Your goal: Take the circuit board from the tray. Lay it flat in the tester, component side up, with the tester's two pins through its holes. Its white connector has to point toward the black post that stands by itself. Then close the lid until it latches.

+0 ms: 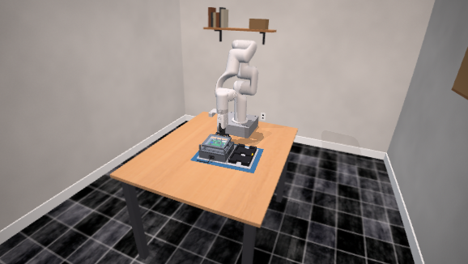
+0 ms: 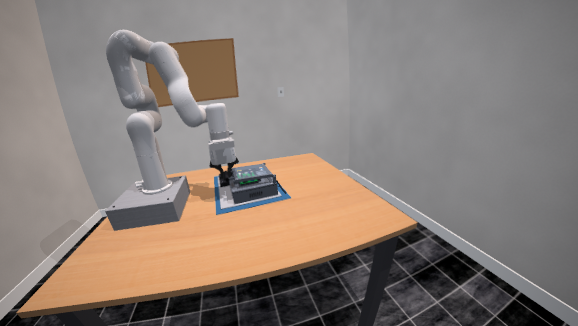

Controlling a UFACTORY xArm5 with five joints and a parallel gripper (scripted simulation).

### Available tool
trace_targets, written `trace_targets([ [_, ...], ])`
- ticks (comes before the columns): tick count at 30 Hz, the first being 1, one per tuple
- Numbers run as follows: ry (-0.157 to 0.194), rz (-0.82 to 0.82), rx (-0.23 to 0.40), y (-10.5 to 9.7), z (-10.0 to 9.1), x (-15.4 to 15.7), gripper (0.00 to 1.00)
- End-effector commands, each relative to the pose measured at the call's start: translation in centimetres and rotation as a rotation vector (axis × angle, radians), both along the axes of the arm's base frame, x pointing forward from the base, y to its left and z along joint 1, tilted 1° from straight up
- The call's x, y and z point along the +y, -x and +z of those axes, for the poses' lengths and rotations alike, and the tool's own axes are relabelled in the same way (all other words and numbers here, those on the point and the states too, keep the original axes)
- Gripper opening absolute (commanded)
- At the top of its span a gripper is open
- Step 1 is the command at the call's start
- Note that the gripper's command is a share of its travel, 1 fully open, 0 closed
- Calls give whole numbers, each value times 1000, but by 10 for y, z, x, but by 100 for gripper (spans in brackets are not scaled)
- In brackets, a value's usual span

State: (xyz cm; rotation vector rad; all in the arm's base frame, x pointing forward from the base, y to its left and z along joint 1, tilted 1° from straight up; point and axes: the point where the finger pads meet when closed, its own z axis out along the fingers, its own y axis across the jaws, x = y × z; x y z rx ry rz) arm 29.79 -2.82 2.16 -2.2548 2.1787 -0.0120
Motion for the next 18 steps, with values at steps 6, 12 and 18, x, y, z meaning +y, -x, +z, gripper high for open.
trace_targets([
  [6,0,0,-3,-1,-1,0,0],
  [12,0,0,-3,-1,-1,0,0],
  [18,0,0,-3,-1,-2,0,0],
])
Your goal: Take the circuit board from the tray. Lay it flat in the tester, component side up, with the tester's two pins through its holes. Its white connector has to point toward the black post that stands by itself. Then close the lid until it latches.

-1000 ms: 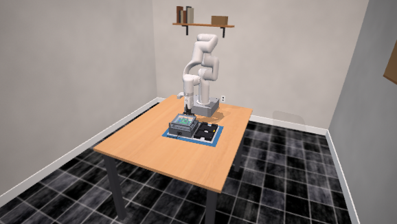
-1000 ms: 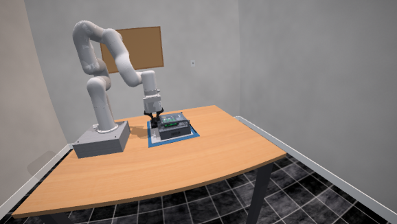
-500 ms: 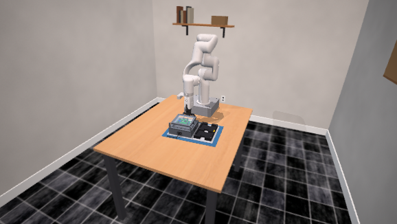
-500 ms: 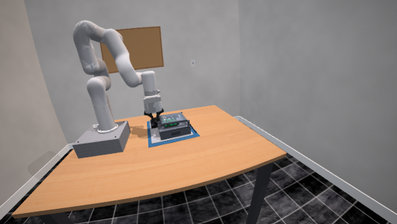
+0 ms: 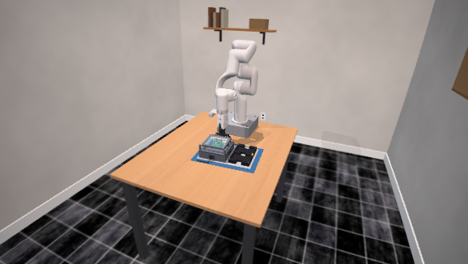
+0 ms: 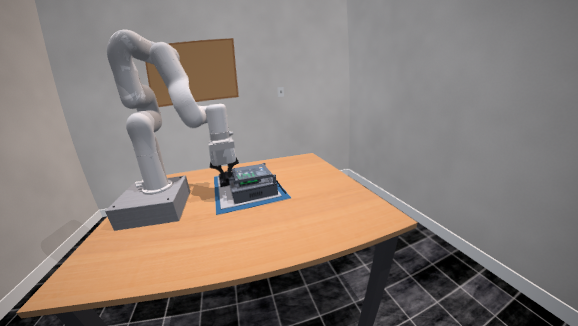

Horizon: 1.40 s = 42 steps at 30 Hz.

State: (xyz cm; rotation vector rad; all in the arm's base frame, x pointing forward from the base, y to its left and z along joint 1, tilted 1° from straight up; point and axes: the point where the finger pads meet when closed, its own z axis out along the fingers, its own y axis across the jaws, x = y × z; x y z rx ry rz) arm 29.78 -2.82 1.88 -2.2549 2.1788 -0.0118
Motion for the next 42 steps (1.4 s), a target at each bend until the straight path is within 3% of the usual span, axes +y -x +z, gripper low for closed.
trace_targets([
  [1,0,0,-3,-1,0,0,0],
  [35,0,0,-3,-1,-5,0,0],
  [36,0,0,-3,-1,-5,0,24],
  [42,0,0,-3,-1,-5,0,24],
])
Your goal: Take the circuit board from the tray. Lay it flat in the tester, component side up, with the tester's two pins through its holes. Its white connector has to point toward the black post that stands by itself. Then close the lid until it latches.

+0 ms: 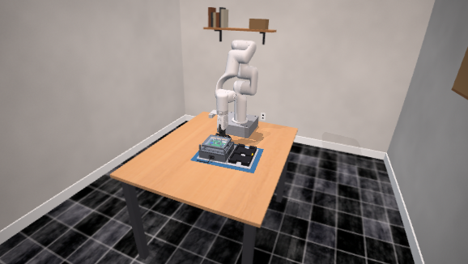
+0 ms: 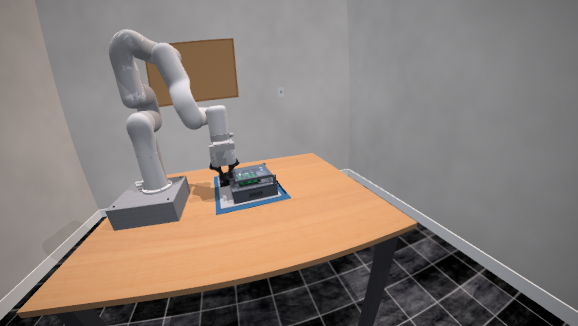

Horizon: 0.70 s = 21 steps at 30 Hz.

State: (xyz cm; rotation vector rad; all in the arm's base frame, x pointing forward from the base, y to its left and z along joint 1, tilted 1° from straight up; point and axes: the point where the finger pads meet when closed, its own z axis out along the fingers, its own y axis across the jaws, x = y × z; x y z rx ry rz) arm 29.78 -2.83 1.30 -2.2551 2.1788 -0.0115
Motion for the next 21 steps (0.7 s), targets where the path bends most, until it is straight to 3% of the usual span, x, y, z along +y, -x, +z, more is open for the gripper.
trace_targets([
  [1,0,0,-3,-1,1,0,24],
  [21,0,0,-3,-1,11,0,24],
])
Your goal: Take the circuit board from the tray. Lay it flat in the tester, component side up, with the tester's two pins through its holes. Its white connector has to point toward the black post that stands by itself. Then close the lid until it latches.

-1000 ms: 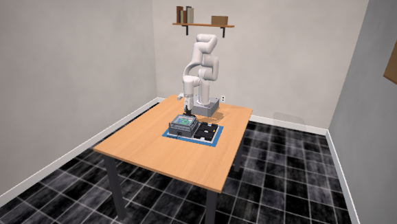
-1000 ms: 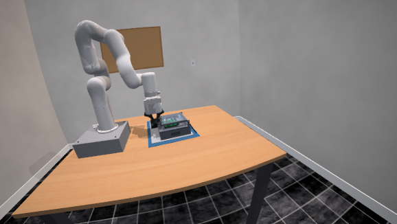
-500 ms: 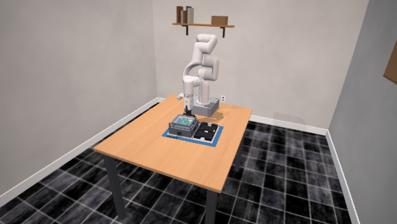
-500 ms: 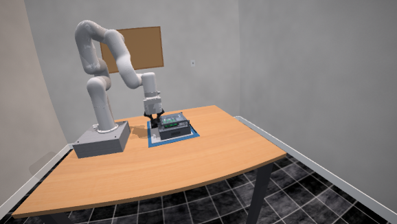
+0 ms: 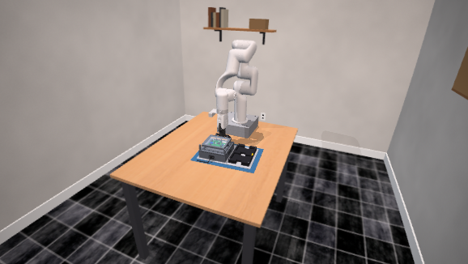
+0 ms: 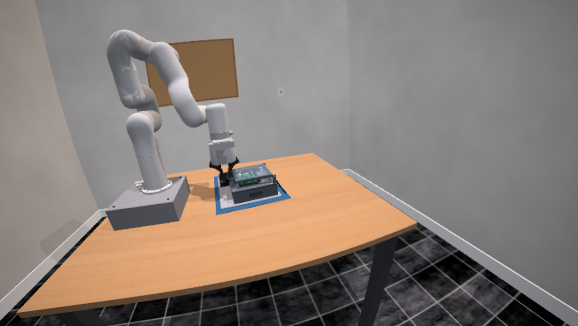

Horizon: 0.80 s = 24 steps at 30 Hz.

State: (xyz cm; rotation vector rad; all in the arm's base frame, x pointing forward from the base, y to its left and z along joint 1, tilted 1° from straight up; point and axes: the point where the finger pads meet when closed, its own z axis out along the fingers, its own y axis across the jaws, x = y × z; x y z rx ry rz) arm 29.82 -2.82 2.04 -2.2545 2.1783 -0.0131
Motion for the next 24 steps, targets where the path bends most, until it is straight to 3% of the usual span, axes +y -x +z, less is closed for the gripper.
trace_targets([
  [1,0,0,-2,-1,5,0,24],
  [24,0,0,-2,0,63,1,24],
])
